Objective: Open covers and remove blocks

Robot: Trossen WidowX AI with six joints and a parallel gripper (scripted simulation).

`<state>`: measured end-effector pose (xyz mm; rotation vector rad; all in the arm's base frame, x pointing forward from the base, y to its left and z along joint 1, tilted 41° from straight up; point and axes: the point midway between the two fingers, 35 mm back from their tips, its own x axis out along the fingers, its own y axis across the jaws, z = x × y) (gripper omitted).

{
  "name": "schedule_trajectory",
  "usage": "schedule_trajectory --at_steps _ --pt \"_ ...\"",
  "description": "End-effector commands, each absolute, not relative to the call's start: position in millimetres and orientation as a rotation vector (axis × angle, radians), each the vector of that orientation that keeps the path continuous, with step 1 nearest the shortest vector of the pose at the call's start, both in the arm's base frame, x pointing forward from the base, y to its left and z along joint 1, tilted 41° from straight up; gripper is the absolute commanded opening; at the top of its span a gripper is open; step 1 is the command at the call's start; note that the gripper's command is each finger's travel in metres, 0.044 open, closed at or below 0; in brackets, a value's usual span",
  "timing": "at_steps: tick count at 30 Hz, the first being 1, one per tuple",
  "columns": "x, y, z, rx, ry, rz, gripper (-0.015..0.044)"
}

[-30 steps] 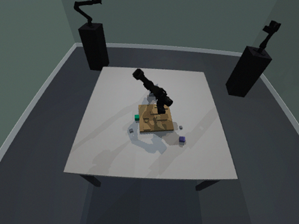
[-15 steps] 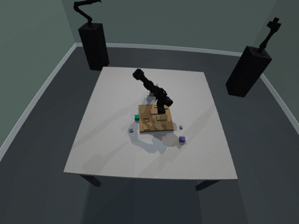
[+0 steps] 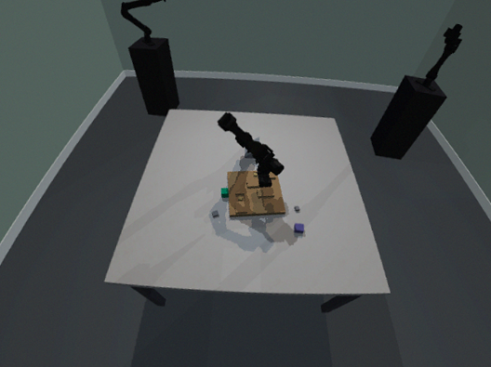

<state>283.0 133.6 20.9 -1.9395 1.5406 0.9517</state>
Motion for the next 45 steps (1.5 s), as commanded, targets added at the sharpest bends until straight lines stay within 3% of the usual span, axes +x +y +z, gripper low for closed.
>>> schedule_trajectory --at_steps 1,45 --pt "283 130 16 -1.947 1.547 0.956 0.0000" --pt "289 102 -16 -1.948 1.547 0.954 0.0000"
